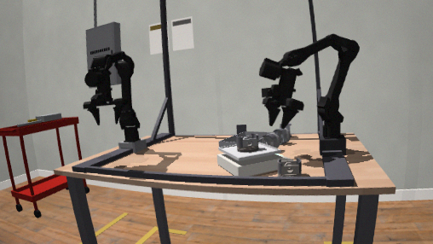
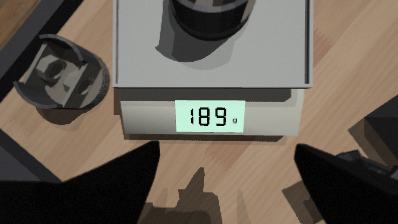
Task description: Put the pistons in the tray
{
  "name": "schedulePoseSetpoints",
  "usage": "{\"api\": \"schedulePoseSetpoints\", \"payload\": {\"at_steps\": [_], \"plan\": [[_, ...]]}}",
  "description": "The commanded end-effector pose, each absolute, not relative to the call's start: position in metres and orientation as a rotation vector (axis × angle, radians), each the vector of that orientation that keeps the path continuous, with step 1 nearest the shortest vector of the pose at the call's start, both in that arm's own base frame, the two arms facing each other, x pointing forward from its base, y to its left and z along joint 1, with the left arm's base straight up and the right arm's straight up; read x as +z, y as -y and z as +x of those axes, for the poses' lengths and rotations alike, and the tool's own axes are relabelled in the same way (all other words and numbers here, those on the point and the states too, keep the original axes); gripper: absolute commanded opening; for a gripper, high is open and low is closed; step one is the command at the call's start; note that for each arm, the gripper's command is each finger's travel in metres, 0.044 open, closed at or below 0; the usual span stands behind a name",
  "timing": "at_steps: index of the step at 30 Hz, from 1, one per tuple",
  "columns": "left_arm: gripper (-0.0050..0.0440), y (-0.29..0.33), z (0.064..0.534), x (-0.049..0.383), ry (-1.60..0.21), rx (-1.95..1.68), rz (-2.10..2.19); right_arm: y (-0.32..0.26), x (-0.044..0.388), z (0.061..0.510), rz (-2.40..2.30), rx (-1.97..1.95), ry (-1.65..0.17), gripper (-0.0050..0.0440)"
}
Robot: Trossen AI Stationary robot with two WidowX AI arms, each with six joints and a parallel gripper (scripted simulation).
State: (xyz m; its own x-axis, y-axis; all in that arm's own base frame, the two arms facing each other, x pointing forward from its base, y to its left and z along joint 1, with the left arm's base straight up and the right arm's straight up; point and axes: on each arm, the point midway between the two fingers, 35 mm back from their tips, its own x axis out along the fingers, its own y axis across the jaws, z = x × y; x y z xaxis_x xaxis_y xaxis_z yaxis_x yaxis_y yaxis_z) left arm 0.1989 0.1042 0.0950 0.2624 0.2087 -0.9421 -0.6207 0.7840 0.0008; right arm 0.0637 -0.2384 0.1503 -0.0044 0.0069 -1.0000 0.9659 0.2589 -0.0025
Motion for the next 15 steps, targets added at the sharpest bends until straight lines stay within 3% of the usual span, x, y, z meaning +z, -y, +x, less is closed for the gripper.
{"api": "schedulePoseSetpoints", "payload": {"at_steps": [1, 15], "plan": [[0.0378, -0.1035, 0.2002, 0.1015, -1.117, 0.600, -0.397, 0.2431, 0.1585, 0.0648, 1.000, -1.024, -1.302, 0.0400], [0.0378, -0.1071, 0.2058, 0.1063, -1.117, 0.590, -0.400, 0.2431, 0.1585, 0.0648, 1.000, -1.024, -1.302, 0.0400]]}}
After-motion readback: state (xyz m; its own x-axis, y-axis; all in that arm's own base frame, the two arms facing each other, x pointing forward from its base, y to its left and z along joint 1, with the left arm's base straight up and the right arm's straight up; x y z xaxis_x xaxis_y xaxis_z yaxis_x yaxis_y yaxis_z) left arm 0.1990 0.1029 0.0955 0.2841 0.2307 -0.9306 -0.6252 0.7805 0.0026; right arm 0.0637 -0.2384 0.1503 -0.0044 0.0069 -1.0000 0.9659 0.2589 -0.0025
